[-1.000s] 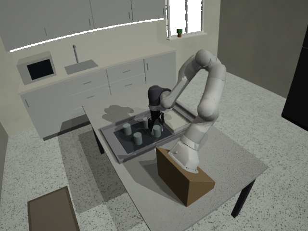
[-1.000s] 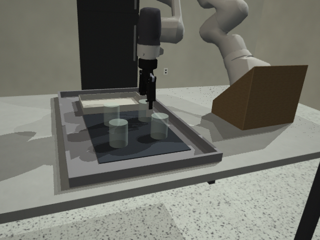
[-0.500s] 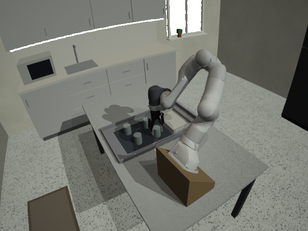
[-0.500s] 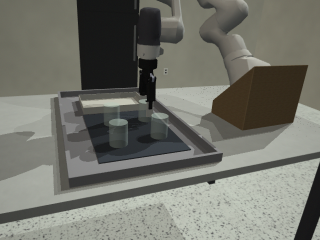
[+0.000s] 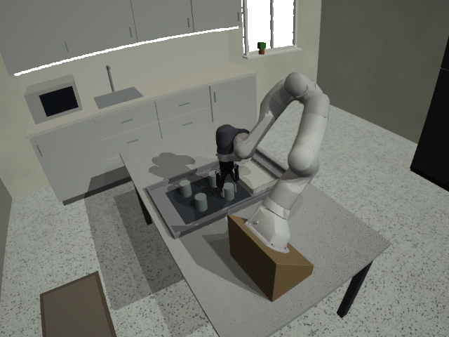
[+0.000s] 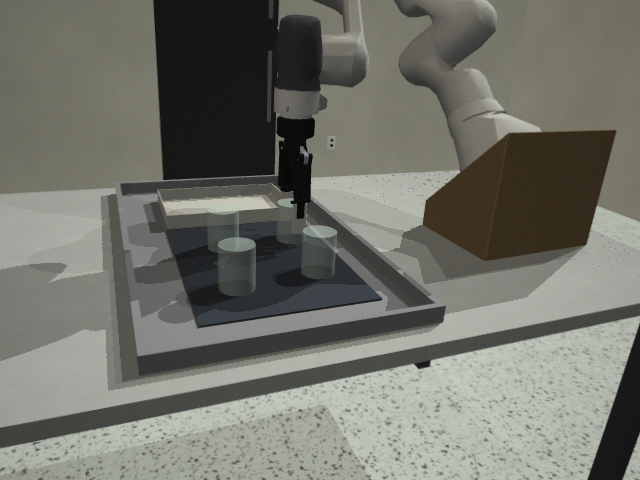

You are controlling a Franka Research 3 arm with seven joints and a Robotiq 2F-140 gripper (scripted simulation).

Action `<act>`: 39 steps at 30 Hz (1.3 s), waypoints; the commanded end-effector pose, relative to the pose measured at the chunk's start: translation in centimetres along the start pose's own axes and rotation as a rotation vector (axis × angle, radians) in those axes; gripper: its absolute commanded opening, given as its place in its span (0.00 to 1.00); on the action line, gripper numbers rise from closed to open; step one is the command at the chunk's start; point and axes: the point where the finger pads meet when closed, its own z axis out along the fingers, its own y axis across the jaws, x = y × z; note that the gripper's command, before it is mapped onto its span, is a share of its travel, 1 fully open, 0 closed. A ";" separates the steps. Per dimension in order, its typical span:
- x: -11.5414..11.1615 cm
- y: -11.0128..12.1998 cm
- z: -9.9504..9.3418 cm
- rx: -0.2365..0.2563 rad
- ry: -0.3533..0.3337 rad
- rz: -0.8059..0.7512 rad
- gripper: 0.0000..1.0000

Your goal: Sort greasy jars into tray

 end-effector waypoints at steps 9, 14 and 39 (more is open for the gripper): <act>-0.1 0.0 0.0 -0.001 -0.003 0.004 0.48; -0.1 0.0 0.0 -0.001 -0.003 0.004 0.48; -0.1 0.0 0.0 -0.001 -0.003 0.004 0.42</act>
